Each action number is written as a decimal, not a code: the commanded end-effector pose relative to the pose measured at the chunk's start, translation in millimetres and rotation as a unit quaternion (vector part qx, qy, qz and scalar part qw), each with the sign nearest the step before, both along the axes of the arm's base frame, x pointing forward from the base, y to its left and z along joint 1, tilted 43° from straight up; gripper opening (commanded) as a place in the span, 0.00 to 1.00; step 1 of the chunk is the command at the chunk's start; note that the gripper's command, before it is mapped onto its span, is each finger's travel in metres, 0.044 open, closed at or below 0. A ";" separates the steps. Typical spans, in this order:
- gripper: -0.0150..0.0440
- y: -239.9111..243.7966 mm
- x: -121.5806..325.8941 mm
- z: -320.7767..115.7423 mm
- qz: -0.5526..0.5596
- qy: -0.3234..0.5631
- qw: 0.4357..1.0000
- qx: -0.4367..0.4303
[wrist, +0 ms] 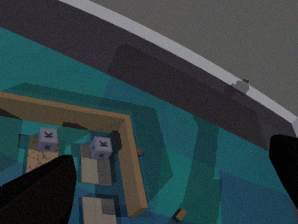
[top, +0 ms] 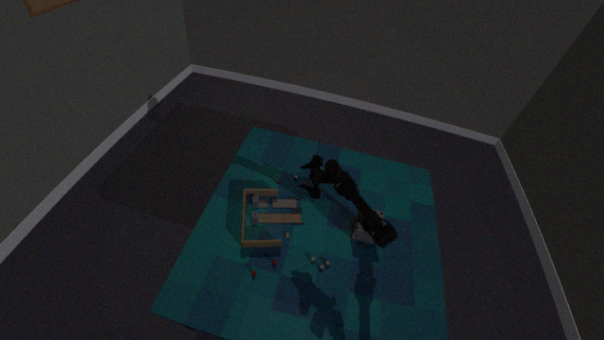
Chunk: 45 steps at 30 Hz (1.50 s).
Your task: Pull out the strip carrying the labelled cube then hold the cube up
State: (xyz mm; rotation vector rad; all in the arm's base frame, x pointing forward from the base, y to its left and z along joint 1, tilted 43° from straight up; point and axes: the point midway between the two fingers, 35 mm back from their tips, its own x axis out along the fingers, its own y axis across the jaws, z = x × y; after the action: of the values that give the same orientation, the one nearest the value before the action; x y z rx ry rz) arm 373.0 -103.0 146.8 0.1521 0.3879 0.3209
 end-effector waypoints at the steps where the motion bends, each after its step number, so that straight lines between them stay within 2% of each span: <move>1: 0.93 55.0 -34.1 -35.7 0.005 0.071 0.987 0.143; 5: 0.93 90.7 -63.2 -59.5 0.007 0.128 0.964 0.232; 19: 0.93 92.8 -65.2 -60.9 0.007 0.132 0.962 0.238; 27: 0.58 106.1 -27.4 -87.6 0.068 0.236 0.953 0.176; 34: 0.26 131.5 -4.5 -119.7 0.167 0.343 0.919 0.102; 41: 0.25 160.2 -2.1 -146.8 0.288 0.434 0.853 0.043; 45: 0.25 163.0 -2.7 -148.9 0.300 0.441 0.845 0.039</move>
State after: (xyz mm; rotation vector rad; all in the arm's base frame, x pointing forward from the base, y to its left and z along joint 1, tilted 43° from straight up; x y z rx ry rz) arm 371.8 52.9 5.3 0.2998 1.2903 0.8246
